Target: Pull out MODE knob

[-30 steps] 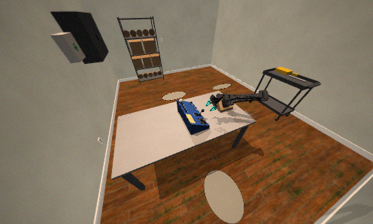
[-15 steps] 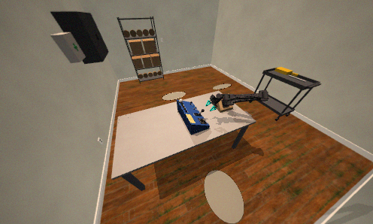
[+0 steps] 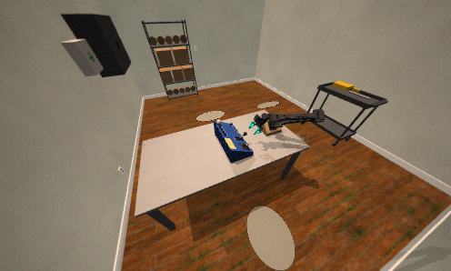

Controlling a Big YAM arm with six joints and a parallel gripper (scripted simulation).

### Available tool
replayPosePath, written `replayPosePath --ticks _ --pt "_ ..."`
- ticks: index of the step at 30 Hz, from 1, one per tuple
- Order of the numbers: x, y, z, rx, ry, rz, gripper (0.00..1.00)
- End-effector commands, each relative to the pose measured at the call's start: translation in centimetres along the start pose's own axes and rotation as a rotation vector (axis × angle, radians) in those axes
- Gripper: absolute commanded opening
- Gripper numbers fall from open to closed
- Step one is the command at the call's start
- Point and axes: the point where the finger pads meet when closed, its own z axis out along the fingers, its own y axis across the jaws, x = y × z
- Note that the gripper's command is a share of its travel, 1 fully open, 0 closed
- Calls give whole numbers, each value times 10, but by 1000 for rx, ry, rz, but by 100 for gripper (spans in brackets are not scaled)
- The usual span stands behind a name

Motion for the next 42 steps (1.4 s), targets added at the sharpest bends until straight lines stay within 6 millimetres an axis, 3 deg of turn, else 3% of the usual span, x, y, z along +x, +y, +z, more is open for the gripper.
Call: replayPosePath --ticks 1,26,29,31,35,41,42 --pt "-16 8 -3 -15 -39 -24 100" --pt "-17 8 -3 -14 -39 -24 100" --pt "-19 5 -2 -9 -40 -26 100" --pt "-38 7 -4 -12 -61 -55 100" --pt "-47 -24 3 6 -46 -65 100" --pt "-59 -123 10 30 -21 -76 100" --pt "-59 -123 10 30 -21 -76 100"
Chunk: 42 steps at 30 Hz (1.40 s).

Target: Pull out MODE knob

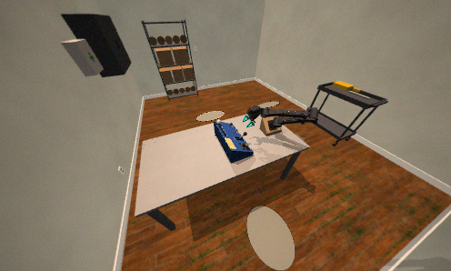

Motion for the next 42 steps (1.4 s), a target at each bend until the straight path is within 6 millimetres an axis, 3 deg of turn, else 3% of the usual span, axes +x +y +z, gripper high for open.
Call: replayPosePath --ticks 1,2,4,9,12,14,16,21,22,42 --pt "-32 -39 6 -4 -29 -118 100" --pt "-31 -58 6 -5 -30 -118 100" --pt "-31 -58 6 -5 -30 -118 100" --pt "-21 -128 0 -16 -50 -112 100" --pt "-16 -146 -2 -20 -59 -110 100" --pt "-11 -140 7 -40 -35 -112 100" --pt "-3 -133 3 -41 -33 -109 100" --pt "-6 -134 3 -39 -35 -113 100" --pt "-1 -148 -2 -22 -42 -77 100" --pt "-3 -139 2 -33 -35 -93 100"
